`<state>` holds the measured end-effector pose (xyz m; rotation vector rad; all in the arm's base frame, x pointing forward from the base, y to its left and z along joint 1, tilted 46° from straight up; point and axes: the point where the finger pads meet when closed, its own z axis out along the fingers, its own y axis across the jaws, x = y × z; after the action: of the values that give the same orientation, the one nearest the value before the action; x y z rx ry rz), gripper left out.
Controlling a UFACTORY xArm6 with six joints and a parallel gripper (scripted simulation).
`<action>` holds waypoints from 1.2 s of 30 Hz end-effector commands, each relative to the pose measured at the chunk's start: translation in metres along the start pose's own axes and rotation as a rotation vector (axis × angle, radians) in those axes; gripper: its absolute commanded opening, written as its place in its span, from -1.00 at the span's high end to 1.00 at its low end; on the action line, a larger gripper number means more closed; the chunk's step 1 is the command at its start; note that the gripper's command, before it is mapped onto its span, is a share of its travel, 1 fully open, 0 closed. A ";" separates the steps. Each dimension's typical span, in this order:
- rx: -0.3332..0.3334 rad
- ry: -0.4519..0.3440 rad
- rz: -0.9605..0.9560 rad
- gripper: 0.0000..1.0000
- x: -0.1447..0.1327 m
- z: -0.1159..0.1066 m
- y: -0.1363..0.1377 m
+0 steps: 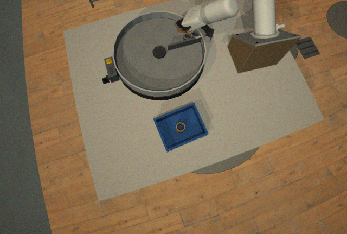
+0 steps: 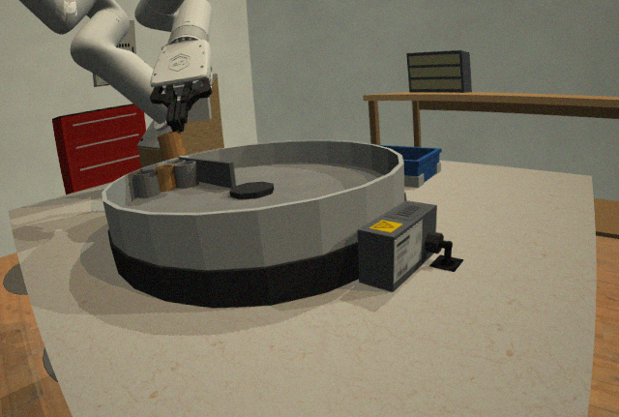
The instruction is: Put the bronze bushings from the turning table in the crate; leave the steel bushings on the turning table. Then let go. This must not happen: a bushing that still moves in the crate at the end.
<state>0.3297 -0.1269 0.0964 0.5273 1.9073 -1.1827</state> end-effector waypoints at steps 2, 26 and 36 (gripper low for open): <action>-0.001 -0.001 0.002 1.00 0.001 -0.002 0.005; -0.001 -0.001 0.002 1.00 0.050 -0.043 0.110; -0.001 -0.001 0.002 1.00 0.079 -0.068 0.172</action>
<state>0.3645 -0.0140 -0.0211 0.5221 1.9176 -1.1705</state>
